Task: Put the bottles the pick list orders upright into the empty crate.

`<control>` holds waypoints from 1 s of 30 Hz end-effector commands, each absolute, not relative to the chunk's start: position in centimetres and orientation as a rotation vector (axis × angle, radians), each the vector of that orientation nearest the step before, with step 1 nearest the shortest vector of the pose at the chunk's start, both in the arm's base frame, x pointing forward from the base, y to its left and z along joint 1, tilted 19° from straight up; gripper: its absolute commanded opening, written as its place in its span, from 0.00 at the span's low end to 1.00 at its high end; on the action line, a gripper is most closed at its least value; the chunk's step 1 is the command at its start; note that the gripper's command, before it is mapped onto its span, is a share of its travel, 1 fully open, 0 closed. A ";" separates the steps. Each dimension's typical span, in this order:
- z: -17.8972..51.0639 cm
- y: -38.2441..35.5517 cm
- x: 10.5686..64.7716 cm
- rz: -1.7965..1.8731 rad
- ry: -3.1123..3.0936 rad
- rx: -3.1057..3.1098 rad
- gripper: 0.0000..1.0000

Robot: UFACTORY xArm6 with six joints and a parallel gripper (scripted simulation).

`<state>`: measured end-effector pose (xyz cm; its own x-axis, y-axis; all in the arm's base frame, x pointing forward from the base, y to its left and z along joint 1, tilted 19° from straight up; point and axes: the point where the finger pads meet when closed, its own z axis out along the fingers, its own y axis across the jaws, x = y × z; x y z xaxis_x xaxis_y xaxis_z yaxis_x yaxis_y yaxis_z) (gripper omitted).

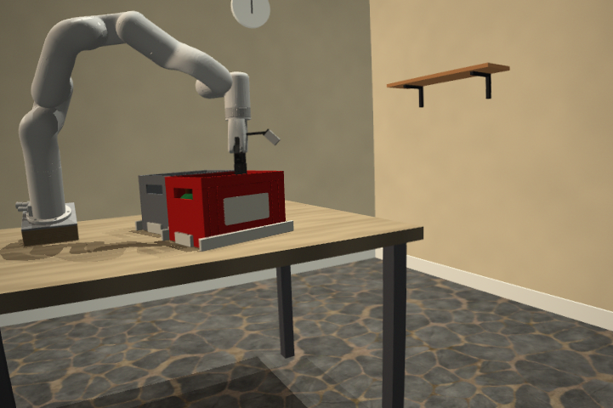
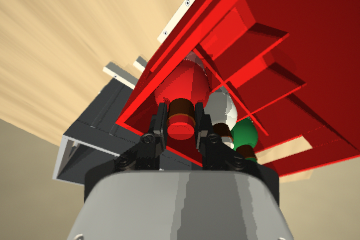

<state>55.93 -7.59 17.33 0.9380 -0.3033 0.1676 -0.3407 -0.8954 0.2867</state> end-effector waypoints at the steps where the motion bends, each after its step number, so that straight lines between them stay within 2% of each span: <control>1: 18.0 -7.4 56.0 0.177 -0.474 2.780 0.00; 30: 22.3 -5.9 55.7 0.177 -0.474 2.780 0.00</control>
<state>55.66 -6.18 21.43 0.9380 -0.3033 0.1678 -0.3408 -0.8954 0.2866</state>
